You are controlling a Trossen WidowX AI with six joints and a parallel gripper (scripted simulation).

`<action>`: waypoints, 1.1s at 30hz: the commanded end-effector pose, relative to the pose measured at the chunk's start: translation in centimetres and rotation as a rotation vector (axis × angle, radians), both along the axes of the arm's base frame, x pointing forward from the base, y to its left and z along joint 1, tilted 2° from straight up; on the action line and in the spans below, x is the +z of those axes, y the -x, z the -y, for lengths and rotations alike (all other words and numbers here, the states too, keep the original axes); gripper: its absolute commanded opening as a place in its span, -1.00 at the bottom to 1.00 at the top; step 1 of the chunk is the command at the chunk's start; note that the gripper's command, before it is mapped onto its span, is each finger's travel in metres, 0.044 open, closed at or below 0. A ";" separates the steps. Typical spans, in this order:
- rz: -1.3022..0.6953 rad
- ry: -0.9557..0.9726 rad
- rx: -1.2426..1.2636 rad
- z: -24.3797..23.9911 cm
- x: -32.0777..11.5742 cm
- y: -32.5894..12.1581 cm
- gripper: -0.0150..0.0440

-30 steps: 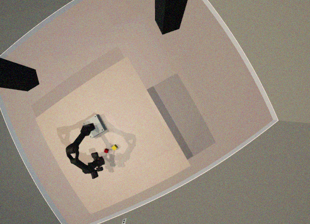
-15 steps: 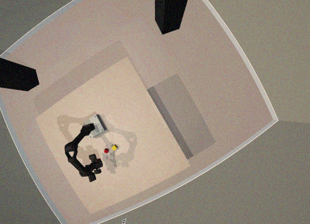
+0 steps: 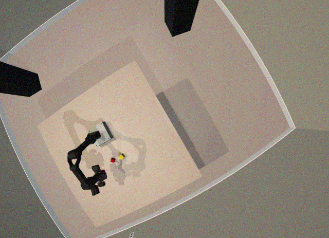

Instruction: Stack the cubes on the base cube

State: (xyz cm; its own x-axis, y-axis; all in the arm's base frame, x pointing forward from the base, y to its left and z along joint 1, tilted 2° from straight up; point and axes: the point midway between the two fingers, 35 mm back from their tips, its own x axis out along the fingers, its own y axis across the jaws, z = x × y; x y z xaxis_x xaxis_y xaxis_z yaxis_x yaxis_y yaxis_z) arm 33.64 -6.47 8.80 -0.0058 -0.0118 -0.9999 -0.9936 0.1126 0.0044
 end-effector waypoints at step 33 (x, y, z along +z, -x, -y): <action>0.003 -0.005 -0.146 -11.0 -1.8 0.4 -0.14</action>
